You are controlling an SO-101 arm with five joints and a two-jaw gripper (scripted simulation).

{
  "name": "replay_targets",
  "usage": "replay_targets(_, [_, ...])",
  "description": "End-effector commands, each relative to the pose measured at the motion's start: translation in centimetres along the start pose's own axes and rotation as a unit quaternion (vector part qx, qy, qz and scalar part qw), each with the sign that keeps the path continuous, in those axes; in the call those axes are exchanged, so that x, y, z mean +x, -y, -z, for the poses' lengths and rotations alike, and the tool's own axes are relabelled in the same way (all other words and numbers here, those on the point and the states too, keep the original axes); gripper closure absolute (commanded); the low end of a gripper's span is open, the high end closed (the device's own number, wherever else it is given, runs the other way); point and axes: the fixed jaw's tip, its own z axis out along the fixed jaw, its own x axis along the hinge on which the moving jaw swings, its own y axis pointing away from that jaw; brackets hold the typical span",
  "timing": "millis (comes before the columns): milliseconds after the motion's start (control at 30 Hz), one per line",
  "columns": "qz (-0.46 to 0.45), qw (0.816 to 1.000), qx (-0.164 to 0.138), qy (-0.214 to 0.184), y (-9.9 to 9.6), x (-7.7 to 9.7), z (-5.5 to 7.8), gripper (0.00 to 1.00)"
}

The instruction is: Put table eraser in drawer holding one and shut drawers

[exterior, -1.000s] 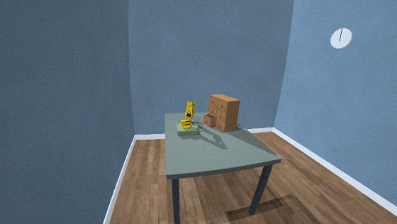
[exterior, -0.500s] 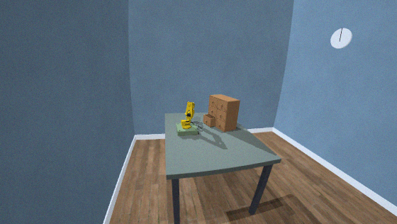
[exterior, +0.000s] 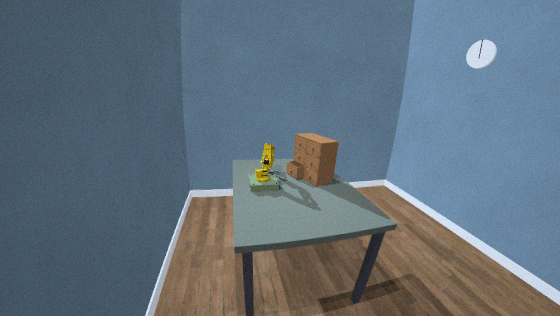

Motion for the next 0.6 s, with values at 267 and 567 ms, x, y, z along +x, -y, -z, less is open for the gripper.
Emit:
replay_targets(267, [0.008,1.000,-0.011,0.008,-0.40,-0.59,-0.86,0.73])
replay_targets(567, [0.008,1.000,-0.011,0.008,-0.50,-0.73,-1.08,0.73])
